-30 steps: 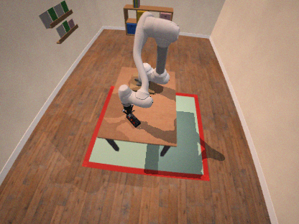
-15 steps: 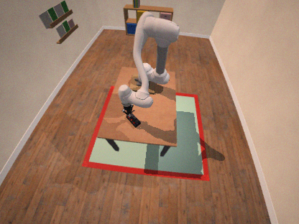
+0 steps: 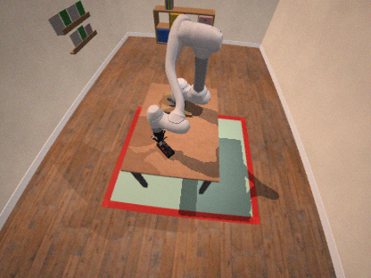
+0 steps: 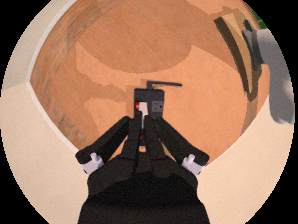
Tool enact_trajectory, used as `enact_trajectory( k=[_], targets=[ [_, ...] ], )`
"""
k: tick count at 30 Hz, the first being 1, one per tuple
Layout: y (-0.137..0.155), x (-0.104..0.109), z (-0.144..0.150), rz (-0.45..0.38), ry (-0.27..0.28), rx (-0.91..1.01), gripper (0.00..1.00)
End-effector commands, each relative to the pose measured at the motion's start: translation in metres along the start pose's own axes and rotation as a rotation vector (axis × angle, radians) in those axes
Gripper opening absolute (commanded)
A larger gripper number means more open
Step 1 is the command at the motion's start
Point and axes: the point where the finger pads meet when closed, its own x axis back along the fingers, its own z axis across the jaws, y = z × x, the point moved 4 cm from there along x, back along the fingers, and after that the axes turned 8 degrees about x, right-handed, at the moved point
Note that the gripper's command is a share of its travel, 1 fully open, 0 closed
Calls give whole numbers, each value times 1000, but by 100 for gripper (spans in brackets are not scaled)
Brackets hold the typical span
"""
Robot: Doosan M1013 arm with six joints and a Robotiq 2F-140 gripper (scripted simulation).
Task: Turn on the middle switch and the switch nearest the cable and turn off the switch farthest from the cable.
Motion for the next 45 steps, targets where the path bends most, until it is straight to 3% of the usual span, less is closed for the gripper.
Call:
enact_trajectory(
  k=[1,45],
  targets=[
    [-1,-3,0,-1,2,0,0],
    [-1,-7,0,-1,2,0,0]
  ],
)
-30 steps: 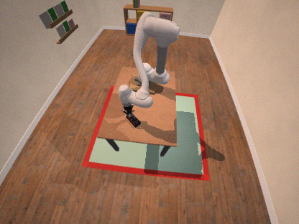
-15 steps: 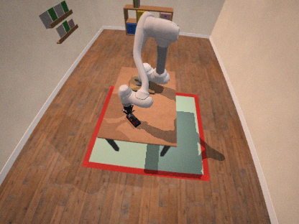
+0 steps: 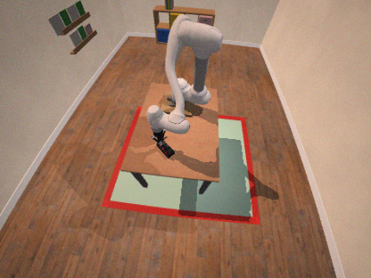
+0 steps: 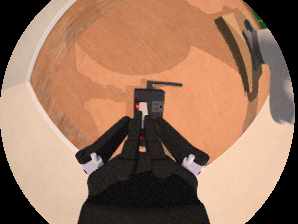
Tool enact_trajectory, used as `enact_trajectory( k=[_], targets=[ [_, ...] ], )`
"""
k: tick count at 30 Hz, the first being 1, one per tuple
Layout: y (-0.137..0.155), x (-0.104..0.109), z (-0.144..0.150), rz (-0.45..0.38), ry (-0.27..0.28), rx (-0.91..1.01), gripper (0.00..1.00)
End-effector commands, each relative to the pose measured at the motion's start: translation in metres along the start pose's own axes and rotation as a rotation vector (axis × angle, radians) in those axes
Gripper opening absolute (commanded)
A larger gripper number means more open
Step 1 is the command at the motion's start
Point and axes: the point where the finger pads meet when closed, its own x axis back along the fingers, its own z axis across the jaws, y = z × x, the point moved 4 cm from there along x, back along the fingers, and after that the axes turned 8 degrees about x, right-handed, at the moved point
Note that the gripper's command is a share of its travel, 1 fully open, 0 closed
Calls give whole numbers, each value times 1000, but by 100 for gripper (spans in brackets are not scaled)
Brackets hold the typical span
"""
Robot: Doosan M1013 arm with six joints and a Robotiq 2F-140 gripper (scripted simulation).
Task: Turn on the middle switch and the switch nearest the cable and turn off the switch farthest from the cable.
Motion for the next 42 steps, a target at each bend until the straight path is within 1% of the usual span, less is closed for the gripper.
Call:
enact_trajectory(
  k=[1,18,42],
  targets=[
    [-1,-6,1,-1,3,0,0],
    [-1,-13,1,-1,3,0,0],
    [-1,-14,1,-1,3,0,0]
  ],
)
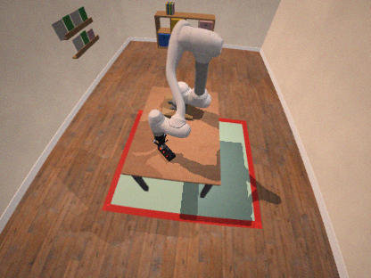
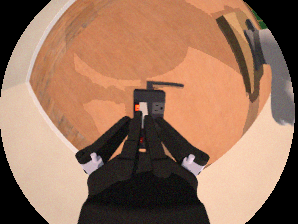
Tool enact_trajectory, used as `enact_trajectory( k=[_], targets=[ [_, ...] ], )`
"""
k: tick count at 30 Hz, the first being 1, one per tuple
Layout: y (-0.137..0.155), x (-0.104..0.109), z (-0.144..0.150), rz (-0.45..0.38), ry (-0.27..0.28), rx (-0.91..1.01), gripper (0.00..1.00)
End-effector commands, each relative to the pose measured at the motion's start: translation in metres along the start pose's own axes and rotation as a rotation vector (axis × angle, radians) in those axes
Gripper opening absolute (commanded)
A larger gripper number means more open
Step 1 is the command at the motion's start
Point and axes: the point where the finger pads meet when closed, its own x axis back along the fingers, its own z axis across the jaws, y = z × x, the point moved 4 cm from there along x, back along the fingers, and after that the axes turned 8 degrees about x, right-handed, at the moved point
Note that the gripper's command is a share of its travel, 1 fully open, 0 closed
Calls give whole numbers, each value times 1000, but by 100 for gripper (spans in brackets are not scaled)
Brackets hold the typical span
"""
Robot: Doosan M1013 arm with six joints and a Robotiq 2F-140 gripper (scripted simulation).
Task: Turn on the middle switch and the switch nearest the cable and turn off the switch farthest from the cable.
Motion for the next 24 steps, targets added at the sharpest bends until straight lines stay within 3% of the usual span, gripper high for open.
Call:
enact_trajectory(
  k=[1,18,24],
  targets=[
    [0,-4,1,-1,2,1,0],
    [0,-3,1,-1,2,1,0],
    [0,7,1,-1,2,1,0]
  ],
)
